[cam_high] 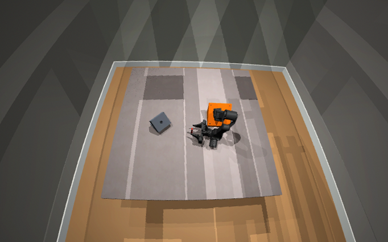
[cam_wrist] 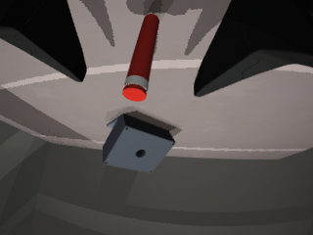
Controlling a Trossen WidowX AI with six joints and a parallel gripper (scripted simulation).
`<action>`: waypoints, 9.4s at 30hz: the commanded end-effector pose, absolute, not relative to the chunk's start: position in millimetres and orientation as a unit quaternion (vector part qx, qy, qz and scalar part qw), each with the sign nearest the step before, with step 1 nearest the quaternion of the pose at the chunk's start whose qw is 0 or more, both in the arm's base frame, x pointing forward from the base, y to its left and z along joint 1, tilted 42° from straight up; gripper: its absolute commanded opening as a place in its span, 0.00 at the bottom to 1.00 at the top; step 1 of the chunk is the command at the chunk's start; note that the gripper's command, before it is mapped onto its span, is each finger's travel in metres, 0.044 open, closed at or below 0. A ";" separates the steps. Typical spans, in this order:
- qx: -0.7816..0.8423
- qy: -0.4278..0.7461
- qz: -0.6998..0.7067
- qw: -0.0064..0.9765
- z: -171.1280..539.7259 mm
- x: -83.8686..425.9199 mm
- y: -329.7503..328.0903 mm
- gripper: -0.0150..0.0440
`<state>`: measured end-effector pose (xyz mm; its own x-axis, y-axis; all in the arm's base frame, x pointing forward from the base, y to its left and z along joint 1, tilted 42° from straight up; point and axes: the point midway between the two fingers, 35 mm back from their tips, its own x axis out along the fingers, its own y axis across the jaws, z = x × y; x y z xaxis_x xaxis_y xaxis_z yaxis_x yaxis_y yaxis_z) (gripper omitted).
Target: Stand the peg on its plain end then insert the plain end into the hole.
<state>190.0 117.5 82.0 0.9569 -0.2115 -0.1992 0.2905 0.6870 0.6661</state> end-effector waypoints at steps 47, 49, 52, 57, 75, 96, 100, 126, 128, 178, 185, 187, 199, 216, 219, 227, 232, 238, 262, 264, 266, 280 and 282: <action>0.284 0.143 -0.135 0.939 189.5 185.2 18.6 1.00; 0.263 0.169 -0.133 0.941 185.3 186.8 20.6 1.00; 0.232 0.209 -0.131 0.941 178.6 188.9 23.4 1.00; 0.191 0.279 -0.124 0.933 166.7 191.0 27.3 1.00; 0.137 0.523 -0.058 0.839 129.3 189.8 39.9 1.00; 0.296 0.669 0.100 0.675 131.1 201.5 54.9 1.00; 0.347 0.665 0.132 0.648 138.0 210.7 53.5 1.00; 0.360 0.659 0.149 0.643 123.5 217.2 67.9 1.00; 0.360 0.659 0.149 0.643 121.0 217.8 69.9 1.00; 0.360 0.657 0.154 0.644 83.6 222.5 106.7 0.47; 0.360 0.657 0.154 0.644 83.6 222.5 106.7 0.29; 0.360 0.657 0.154 0.644 83.6 222.5 106.7 0.26; 0.358 0.658 0.150 0.645 101.4 223.4 87.1 0.25; 0.360 0.660 0.149 0.643 138.5 220.4 49.7 0.25; 0.357 0.660 0.145 0.646 138.4 222.8 48.8 0.25; 0.340 0.658 0.123 0.661 138.3 235.6 44.1 0.25; 0.331 0.655 0.108 0.671 138.7 244.2 41.2 0.25; 0.320 0.650 0.091 0.683 139.7 254.9 37.8 0.25; 0.289 0.615 0.020 0.733 148.9 301.1 26.6 0.25; 0.287 0.611 0.014 0.738 150.1 305.1 25.8 0.25; 0.285 0.607 0.009 0.742 151.4 309.1 25.1 0.25; 0.278 0.573 -0.031 0.771 162.1 337.7 21.1 0.25; 0.277 0.567 -0.036 0.775 163.9 341.8 20.7 0.25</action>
<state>333.6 21.3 162.1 0.3368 0.2803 -0.8989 0.3561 0.8458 0.3972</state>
